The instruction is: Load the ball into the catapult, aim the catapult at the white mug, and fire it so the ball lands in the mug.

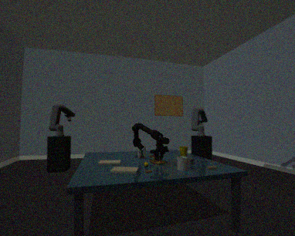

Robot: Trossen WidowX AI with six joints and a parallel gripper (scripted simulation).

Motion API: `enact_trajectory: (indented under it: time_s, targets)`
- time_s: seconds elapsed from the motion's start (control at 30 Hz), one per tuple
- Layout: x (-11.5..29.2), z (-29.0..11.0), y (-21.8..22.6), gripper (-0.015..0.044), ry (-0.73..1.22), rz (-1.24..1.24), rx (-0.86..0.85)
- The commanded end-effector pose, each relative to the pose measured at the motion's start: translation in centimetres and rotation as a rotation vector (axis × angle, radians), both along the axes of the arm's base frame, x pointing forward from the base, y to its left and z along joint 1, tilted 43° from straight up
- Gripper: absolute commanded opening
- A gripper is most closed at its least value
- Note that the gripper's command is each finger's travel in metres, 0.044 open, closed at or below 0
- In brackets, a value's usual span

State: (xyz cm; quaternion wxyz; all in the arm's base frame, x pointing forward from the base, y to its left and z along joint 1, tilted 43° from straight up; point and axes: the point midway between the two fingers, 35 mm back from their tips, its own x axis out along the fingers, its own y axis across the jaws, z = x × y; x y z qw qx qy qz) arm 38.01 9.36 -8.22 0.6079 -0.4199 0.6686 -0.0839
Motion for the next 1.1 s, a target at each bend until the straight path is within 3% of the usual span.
enact_trajectory:
  time_s: [0.0,0.13,0.3,1.07]
  targets:
    - [0.1,0.1,0.0,0.0138,-0.003,0.001,-0.002]
    - [0.1,0.1,0.0,0.0111,-0.003,0.001,-0.002]
    - [-0.4,3.5,3.2,0.0000,0.000,0.000,0.002]
    - [-0.2,1.6,1.9,0.0000,0.008,0.011,-0.004]
